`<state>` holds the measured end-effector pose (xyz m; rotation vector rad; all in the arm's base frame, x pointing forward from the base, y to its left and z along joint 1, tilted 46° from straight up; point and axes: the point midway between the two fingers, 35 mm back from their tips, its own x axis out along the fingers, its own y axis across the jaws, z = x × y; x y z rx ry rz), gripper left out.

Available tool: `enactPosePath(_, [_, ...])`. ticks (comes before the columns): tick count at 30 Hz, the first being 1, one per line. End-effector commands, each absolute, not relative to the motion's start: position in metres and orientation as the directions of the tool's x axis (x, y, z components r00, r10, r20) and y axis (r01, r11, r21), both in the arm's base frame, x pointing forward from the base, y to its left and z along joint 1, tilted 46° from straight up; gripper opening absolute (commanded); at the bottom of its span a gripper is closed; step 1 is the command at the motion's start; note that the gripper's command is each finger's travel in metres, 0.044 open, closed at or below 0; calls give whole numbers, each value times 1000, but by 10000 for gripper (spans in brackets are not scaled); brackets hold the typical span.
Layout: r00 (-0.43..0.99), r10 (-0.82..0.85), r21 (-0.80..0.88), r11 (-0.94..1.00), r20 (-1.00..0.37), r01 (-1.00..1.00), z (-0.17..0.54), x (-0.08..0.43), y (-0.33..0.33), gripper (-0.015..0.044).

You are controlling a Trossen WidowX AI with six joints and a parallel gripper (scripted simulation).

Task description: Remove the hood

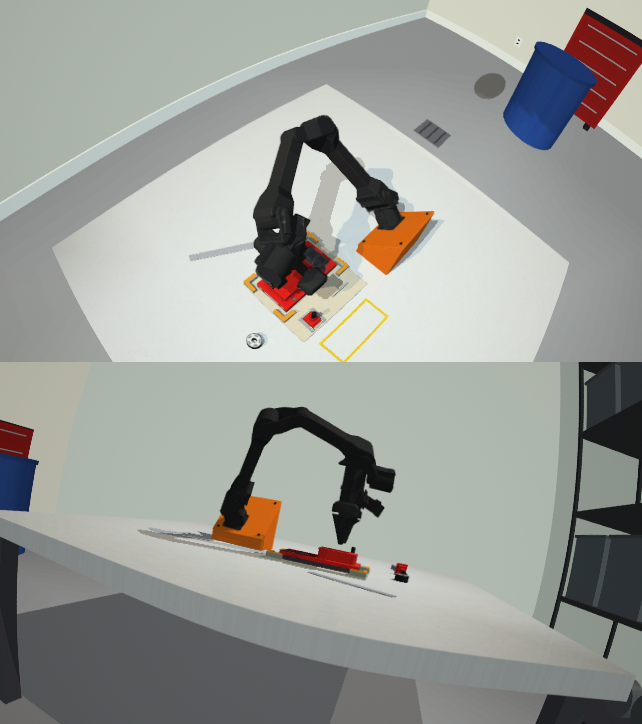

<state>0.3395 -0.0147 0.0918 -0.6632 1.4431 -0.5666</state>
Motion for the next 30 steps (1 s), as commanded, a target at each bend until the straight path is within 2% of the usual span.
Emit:
enactPosePath(1, [52, -715, -717, 695, -697, -49, 88, 337, -19, 440])
enactPosePath(30, [52, -716, -718, 694, -696, -48, 78, 337, -31, 440])
